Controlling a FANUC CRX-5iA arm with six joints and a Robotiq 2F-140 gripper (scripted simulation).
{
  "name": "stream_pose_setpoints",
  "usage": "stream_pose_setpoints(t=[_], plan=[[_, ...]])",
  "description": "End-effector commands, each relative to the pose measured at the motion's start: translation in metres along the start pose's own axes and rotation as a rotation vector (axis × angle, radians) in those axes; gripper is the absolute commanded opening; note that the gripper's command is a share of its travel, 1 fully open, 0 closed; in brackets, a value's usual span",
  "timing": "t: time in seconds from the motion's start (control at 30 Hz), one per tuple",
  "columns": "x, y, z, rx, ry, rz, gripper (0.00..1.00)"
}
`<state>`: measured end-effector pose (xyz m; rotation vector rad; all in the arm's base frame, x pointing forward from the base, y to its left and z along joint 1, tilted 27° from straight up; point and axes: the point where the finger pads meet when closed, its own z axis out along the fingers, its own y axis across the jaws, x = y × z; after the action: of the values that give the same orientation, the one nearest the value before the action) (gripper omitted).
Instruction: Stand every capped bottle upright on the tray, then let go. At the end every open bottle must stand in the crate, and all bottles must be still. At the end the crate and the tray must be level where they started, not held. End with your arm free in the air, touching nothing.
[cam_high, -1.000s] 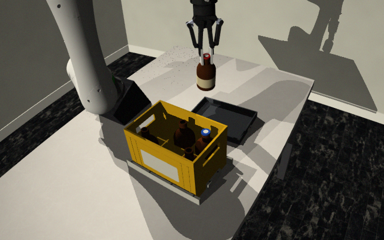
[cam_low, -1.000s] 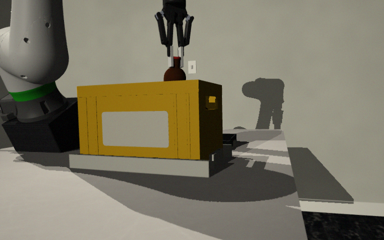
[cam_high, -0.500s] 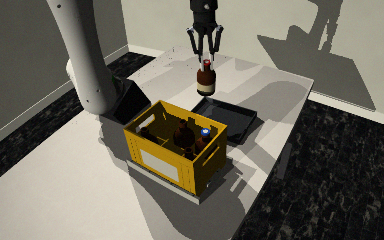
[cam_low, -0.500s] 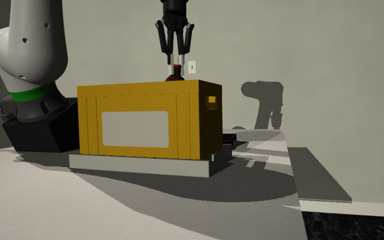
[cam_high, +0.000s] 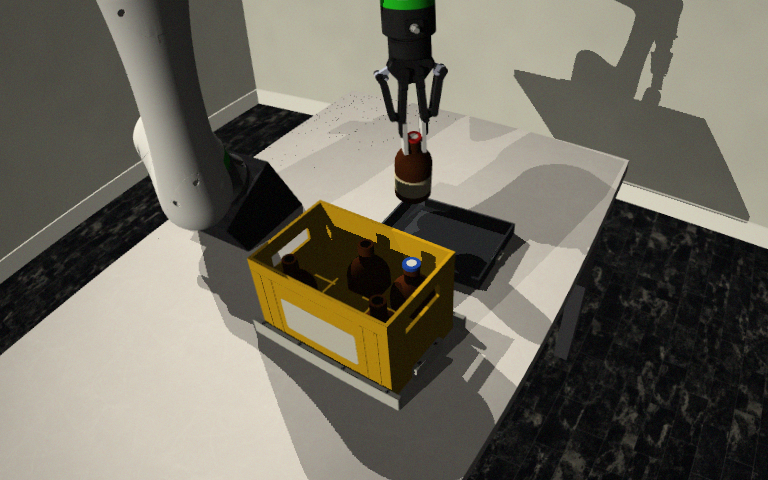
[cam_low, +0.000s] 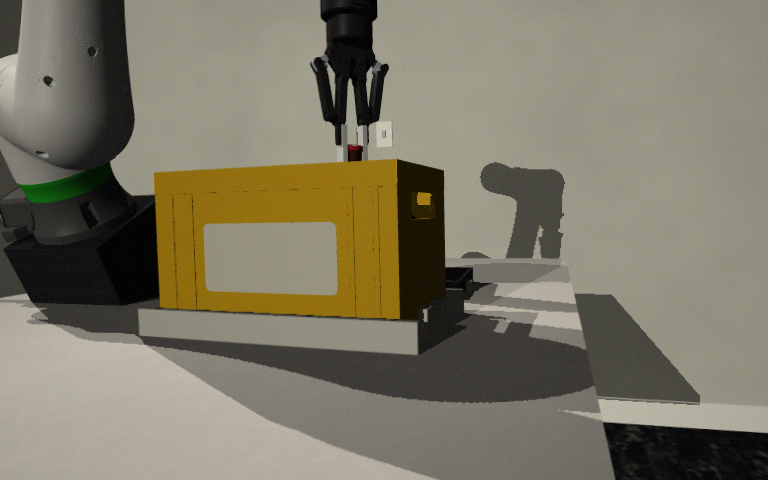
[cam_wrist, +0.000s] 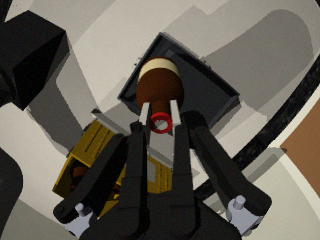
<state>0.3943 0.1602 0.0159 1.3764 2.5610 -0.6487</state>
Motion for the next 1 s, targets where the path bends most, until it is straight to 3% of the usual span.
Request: stream_pose_setpoints(t=[0.0,0.73,0.97], plan=[[0.000,0.000,0.004,-0.001,0.000,0.000,0.00],[-0.002,0.000,0.044,-0.001,0.000,0.000,0.00],[-0.001,0.000,0.047,-0.001,0.000,0.000,0.00]])
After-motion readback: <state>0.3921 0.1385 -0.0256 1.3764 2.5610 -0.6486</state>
